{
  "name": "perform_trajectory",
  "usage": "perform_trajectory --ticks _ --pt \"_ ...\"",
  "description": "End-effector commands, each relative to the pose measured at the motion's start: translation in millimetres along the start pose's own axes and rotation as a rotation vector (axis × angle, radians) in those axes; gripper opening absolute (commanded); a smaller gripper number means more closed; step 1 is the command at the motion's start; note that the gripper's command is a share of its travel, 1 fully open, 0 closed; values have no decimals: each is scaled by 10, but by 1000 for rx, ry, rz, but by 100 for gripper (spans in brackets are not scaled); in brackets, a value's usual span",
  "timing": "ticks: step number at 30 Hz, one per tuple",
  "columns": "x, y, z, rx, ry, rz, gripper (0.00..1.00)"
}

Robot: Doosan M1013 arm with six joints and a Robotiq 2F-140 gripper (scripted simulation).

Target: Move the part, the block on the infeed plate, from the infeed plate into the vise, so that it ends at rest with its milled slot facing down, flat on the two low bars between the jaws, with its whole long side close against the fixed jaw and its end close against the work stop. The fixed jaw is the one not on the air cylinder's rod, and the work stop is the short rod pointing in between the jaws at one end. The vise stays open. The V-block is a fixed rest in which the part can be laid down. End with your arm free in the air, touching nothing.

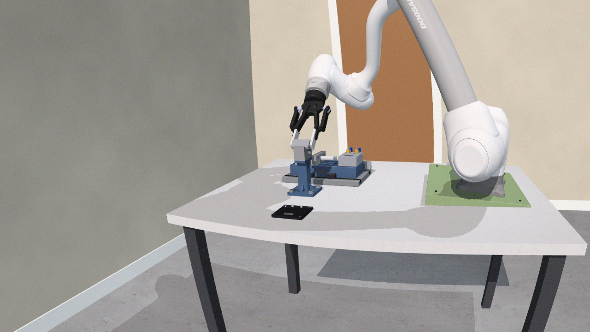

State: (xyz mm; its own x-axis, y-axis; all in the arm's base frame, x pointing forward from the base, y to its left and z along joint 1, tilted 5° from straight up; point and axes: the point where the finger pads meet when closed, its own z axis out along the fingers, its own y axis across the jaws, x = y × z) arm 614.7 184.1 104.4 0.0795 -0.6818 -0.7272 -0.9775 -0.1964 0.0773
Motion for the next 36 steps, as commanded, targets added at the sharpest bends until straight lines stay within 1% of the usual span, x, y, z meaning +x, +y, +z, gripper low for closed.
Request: perform_trajectory --ticks 1,36 --pt "-4 0 -4 0 0 0 0" --pt "-99 0 -99 0 0 0 0"
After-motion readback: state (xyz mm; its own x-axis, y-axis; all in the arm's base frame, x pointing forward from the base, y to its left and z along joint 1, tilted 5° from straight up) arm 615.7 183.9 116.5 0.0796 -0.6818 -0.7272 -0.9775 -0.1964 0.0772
